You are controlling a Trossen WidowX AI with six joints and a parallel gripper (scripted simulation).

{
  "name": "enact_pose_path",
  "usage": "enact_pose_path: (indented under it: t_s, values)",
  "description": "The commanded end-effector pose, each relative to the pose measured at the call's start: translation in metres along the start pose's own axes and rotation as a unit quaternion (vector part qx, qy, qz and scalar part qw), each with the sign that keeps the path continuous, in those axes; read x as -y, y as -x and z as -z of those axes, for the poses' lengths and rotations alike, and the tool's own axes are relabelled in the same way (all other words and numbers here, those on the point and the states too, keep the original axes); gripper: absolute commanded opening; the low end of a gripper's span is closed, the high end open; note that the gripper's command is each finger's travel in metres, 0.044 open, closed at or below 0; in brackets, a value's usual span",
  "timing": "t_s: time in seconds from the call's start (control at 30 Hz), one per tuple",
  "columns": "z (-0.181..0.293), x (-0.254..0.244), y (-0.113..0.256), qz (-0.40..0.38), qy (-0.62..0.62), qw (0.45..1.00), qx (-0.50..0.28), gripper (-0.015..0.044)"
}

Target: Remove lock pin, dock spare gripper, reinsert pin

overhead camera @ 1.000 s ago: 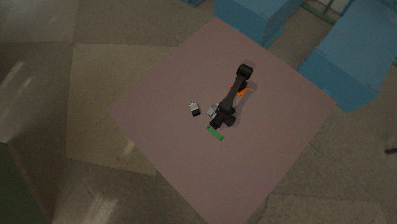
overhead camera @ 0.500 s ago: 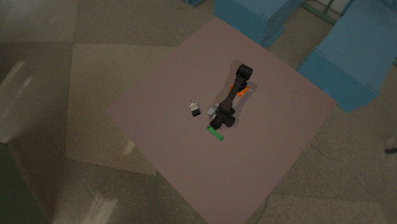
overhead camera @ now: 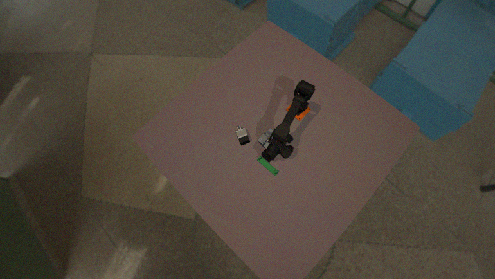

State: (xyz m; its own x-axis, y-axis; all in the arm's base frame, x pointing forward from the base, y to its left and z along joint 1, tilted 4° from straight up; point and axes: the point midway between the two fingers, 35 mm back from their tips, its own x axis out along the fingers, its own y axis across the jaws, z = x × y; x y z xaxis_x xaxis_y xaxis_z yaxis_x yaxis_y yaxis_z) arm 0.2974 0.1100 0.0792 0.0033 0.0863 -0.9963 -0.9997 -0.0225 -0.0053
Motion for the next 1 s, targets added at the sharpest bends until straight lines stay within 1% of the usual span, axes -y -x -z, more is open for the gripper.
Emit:
enact_pose_path:
  t_s: [0.0,0.23,0.7,0.97]
  values:
    - [0.0,0.0,-0.001,0.0,-0.002,1.0,-0.002,0.0]
    - [0.0,0.0,0.0,-0.001,-0.002,1.0,0.003,0.0]
    - [-0.006,-0.001,0.012,-0.009,0.004,0.994,0.107,0.0]
    - [-0.011,-0.001,0.014,-0.01,0.006,0.992,0.122,0.0]
